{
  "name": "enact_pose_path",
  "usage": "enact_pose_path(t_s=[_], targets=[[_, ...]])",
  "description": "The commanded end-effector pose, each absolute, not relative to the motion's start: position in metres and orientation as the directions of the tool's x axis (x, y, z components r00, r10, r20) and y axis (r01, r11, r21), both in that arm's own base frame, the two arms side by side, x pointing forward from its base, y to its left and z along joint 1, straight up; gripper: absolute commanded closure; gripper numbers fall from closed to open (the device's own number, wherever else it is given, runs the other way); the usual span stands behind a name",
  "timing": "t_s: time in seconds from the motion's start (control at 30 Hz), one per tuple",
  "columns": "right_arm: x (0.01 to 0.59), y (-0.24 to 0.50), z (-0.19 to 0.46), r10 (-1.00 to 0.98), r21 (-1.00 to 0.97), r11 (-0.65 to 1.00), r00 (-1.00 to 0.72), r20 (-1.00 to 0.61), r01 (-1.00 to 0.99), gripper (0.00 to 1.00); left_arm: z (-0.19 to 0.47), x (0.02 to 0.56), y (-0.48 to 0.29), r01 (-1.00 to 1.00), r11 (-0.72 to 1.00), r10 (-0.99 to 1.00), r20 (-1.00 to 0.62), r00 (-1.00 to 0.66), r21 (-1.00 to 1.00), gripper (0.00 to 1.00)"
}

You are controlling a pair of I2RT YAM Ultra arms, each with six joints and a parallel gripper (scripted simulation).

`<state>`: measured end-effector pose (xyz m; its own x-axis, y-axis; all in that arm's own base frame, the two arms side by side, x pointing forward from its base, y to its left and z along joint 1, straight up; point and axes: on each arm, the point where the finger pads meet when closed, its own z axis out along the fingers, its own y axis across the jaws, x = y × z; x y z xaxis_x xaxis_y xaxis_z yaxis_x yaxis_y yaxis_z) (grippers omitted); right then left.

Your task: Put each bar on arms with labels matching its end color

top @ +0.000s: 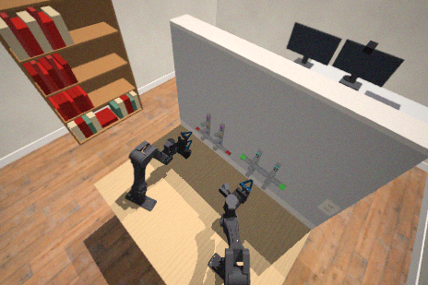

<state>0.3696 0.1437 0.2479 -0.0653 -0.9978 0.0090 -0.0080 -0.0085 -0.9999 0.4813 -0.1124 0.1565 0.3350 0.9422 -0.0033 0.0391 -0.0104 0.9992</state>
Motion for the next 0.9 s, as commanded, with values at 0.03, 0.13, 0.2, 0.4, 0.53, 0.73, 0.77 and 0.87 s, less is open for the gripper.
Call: enact_pose_path(t_s=[0.03, 0.13, 0.2, 0.4, 0.53, 0.73, 0.77, 0.87], targets=[[0.365, 0.143, 0.255, -0.998, -1.000, 0.006, -0.062, -0.006, 0.004, 0.00, 0.172, 0.491, -0.116, 0.000, 0.000, 0.942, 0.000, 0.336, 1.000, 0.00], [0.365, 0.143, 0.255, -0.998, -1.000, 0.006, -0.062, -0.006, 0.004, 0.00, 0.172, 0.495, -0.118, 0.000, 0.000, 0.942, 0.000, 0.336, 1.000, 0.00], [0.365, 0.143, 0.255, -0.998, -1.000, 0.006, -0.062, -0.006, 0.004, 0.00, 0.172, 0.495, -0.118, 0.000, 0.000, 0.942, 0.000, 0.336, 1.000, 0.00], [0.365, 0.143, 0.255, -0.998, -1.000, 0.006, -0.062, -0.006, 0.004, 0.00, 0.176, 0.503, -0.121, 0.000, 0.000, 0.942, 0.000, 0.336, 1.000, 0.00], [0.365, 0.143, 0.255, -0.998, -1.000, 0.006, -0.062, -0.006, 0.004, 0.00, 0.179, 0.508, -0.123, 0.000, 0.000, 0.942, 0.000, 0.336, 1.000, 0.00], [0.365, 0.143, 0.255, -0.998, -1.000, 0.006, -0.062, -0.006, 0.004, 0.00, 0.182, 0.514, -0.125, 0.000, 0.000, 0.942, 0.000, 0.336, 1.000, 0.00], [0.365, 0.143, 0.255, -0.998, -1.000, 0.006, -0.062, -0.006, 0.004, 0.00, 0.182, 0.514, -0.125, 0.000, 0.000, 0.942, 0.000, 0.336, 1.000, 0.00], [0.365, 0.143, 0.255, -0.998, -1.000, 0.006, -0.062, -0.006, 0.004, 0.00, 0.182, 0.518, -0.126, 0.000, 0.000, 0.942, 0.000, 0.336, 1.000, 0.00]])
